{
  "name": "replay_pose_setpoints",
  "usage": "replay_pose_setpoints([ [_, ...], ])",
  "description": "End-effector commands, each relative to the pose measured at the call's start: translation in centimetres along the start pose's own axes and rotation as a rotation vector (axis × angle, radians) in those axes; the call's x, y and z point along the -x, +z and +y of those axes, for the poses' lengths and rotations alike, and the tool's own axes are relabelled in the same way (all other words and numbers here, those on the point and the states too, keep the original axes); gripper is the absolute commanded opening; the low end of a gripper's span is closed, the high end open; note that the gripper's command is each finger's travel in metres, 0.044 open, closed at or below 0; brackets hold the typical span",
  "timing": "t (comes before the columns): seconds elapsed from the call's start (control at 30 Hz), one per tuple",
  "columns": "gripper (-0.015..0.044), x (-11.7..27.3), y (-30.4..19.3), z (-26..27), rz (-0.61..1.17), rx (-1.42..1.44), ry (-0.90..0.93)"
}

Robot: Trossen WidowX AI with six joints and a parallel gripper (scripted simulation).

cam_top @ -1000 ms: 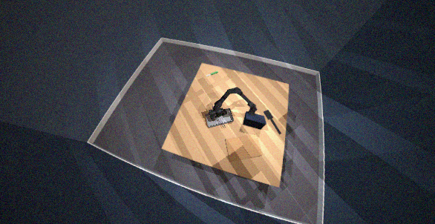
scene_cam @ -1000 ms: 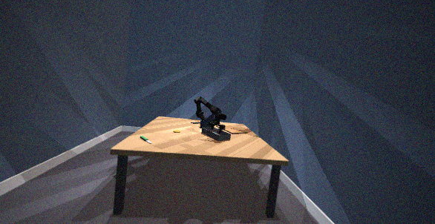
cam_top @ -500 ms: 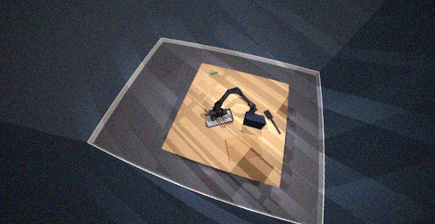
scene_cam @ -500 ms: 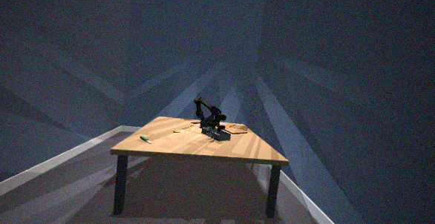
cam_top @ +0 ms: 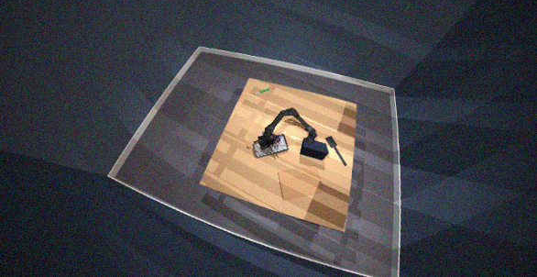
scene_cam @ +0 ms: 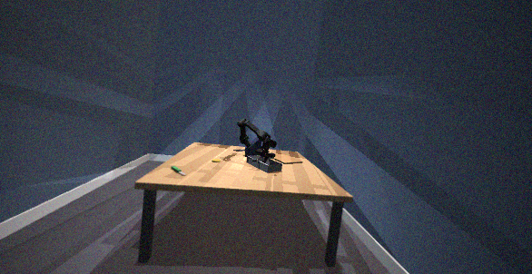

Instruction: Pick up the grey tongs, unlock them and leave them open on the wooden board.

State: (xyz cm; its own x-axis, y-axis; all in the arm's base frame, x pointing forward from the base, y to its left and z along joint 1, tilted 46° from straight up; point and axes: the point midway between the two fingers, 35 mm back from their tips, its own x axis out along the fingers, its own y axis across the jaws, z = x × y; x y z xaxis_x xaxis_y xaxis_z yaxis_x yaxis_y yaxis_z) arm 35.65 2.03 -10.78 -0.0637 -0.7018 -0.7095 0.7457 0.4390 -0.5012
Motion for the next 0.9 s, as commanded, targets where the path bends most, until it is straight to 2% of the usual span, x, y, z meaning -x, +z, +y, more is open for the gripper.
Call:
replay_pose_setpoints([
  [0.0,0.0025,0.0,0.0,0.0,0.0,0.0,0.0],
  [0.23,-0.015,0.8,0.1,0.2,0.001,0.001,0.001],
  [0.33,-0.015,3.7,0.2,0.6,0.002,0.003,0.003],
  [0.53,-0.015,12.4,-0.1,0.1,0.0,0.007,-0.001],
  [0.87,-0.015,12.7,-0.1,0.1,0.0,0.007,-0.001],
])
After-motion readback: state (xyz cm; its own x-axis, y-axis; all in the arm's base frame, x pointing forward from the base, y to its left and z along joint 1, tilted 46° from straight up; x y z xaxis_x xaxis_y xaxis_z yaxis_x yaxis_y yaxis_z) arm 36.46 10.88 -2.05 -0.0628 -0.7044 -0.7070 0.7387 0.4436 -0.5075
